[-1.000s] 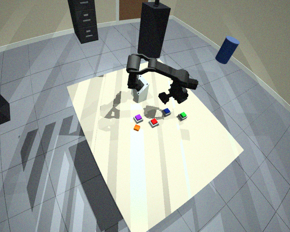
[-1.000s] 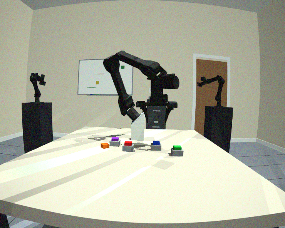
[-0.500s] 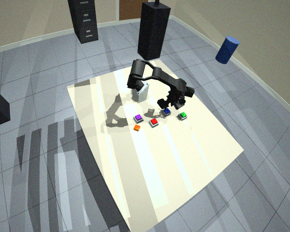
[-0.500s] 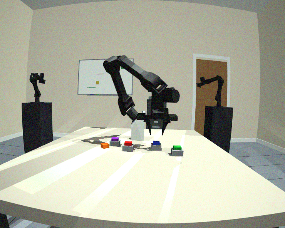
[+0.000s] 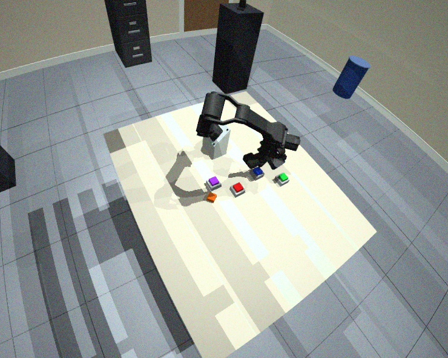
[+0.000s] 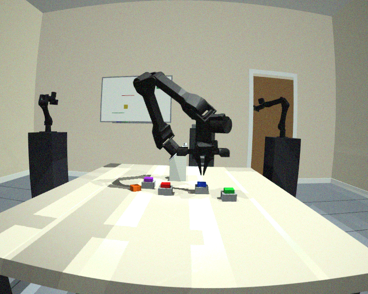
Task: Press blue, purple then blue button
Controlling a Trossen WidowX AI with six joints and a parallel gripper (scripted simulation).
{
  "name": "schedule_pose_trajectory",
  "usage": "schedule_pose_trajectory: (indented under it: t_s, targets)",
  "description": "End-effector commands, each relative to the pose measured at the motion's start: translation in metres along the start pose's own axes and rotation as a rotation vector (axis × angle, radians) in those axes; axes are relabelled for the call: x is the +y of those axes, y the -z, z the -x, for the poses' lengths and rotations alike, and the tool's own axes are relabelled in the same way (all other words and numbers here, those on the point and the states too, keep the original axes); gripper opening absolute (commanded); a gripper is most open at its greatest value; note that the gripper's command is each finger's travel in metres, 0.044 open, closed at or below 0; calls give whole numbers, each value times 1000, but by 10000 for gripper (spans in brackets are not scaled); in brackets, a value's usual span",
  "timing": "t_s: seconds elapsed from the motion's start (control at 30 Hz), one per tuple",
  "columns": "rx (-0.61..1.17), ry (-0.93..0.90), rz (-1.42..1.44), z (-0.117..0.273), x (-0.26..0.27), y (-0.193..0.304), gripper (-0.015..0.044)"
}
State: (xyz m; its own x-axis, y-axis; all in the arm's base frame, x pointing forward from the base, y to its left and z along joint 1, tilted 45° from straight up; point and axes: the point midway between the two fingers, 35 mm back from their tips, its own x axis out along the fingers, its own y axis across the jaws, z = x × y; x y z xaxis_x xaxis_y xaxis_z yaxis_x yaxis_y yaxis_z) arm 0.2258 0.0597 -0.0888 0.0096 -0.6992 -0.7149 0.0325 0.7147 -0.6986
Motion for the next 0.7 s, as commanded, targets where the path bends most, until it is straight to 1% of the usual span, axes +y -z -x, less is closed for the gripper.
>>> schedule_pose_trajectory:
  t_s: [0.0,0.67]
  targets:
    - [-3,5,7,-2,0,0,20]
    - [-3,6,7,-33,-1,0,20]
